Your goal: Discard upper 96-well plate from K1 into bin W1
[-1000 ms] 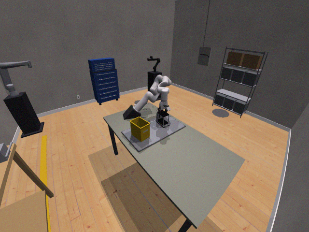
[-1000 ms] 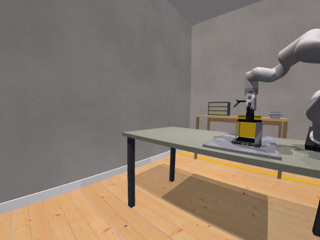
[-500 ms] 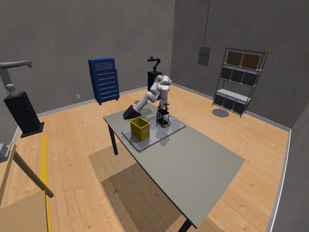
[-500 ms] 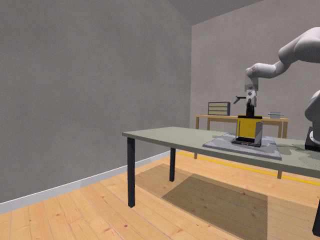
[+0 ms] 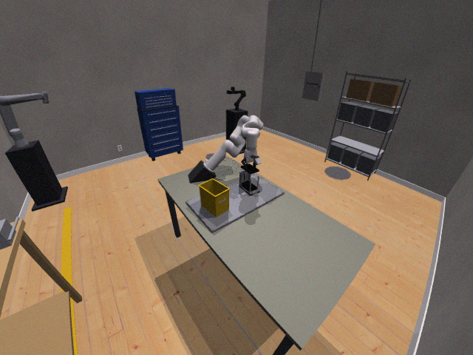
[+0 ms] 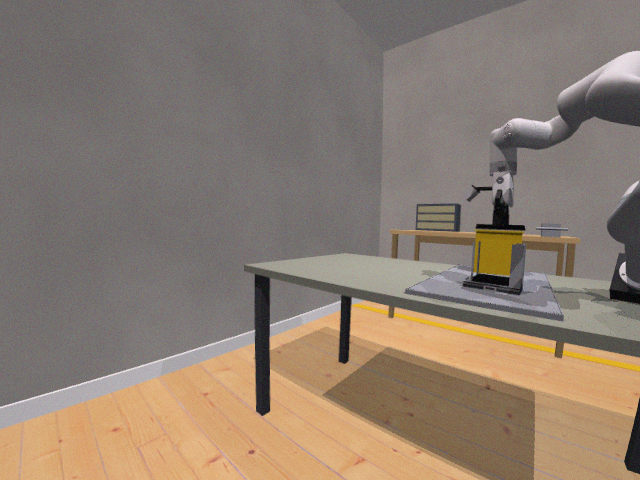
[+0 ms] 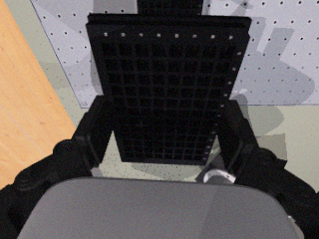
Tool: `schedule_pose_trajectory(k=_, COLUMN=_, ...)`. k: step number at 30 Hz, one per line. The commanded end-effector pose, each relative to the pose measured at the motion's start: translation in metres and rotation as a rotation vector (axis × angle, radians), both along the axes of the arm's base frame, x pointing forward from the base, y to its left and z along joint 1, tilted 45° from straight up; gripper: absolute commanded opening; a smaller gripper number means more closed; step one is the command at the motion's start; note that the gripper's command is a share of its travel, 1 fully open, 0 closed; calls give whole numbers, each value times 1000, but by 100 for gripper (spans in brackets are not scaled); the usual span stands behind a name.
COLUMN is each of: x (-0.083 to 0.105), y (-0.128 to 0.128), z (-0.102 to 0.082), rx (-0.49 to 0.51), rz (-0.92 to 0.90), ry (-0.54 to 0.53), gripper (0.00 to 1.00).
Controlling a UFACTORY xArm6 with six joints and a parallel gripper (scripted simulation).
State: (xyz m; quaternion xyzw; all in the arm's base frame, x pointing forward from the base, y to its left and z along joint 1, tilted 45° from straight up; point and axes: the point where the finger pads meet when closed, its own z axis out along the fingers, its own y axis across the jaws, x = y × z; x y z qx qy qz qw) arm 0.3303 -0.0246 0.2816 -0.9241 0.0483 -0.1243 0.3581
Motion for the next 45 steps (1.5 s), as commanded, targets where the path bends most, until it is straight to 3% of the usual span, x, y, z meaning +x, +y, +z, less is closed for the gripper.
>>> schedule_pose_trajectory(k=1, x=-2, y=-6, z=7, rx=-1, rz=-1, ry=-2, gripper=0)
schedule_pose_trajectory(k=33, x=-14, y=-36, z=40, rx=-1, rz=-1, ry=-2, gripper=0)
schedule_pose_trajectory(k=45, x=-14, y=-36, z=40, rx=-1, rz=-1, ry=-2, gripper=0)
